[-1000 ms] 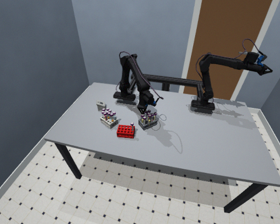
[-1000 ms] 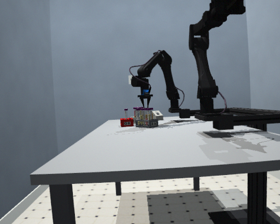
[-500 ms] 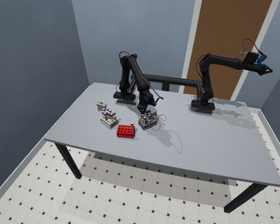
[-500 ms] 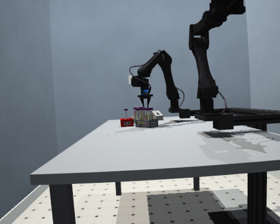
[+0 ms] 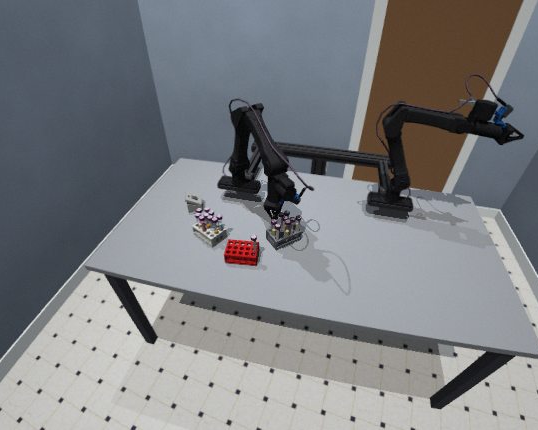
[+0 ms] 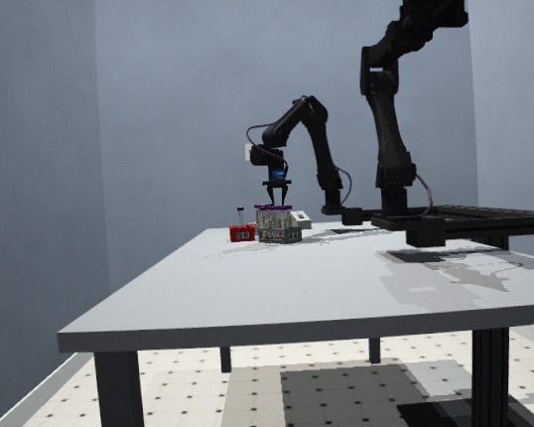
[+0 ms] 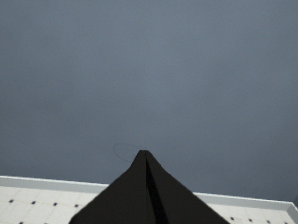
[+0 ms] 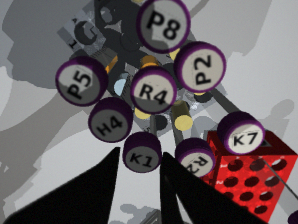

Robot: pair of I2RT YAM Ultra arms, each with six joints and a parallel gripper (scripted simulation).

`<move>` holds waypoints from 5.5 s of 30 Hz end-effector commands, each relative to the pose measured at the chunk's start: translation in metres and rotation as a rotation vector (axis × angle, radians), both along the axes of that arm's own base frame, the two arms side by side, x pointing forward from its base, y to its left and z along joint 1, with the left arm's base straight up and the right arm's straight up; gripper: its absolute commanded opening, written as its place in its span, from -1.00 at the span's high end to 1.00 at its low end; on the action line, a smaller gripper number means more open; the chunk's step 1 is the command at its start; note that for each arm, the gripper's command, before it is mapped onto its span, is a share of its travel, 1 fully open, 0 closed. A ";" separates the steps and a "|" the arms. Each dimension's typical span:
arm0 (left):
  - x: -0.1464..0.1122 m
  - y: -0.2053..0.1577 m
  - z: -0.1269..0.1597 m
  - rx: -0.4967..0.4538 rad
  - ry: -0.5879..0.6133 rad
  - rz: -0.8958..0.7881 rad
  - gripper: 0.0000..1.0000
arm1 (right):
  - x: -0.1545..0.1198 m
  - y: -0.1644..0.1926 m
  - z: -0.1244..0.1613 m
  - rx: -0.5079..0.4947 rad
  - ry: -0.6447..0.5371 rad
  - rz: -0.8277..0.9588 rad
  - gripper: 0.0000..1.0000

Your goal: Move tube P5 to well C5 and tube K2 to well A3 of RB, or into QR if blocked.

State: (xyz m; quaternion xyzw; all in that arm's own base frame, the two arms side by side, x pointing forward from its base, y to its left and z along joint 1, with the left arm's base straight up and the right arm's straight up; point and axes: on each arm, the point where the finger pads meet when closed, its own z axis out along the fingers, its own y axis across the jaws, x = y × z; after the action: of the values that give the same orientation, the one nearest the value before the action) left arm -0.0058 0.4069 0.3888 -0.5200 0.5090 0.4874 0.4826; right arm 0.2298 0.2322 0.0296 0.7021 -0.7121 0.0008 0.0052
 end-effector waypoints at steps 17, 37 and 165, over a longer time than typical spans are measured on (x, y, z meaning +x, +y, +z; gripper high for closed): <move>-0.002 -0.009 0.027 0.059 0.007 0.000 1.00 | 0.003 0.010 0.019 0.035 -0.029 0.010 0.40; -0.002 -0.009 0.027 0.059 0.007 0.000 1.00 | -0.003 0.004 0.062 0.035 -0.029 0.010 0.40; -0.002 -0.009 0.027 0.059 0.007 0.000 1.00 | 0.131 -0.049 0.080 -0.007 -0.018 -2.215 0.40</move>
State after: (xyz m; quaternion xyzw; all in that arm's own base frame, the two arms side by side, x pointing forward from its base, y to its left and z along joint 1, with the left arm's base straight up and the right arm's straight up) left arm -0.0057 0.4069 0.3888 -0.5200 0.5090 0.4874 0.4826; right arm 0.3643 0.1933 0.1045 -0.3191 -0.9477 -0.0014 0.0000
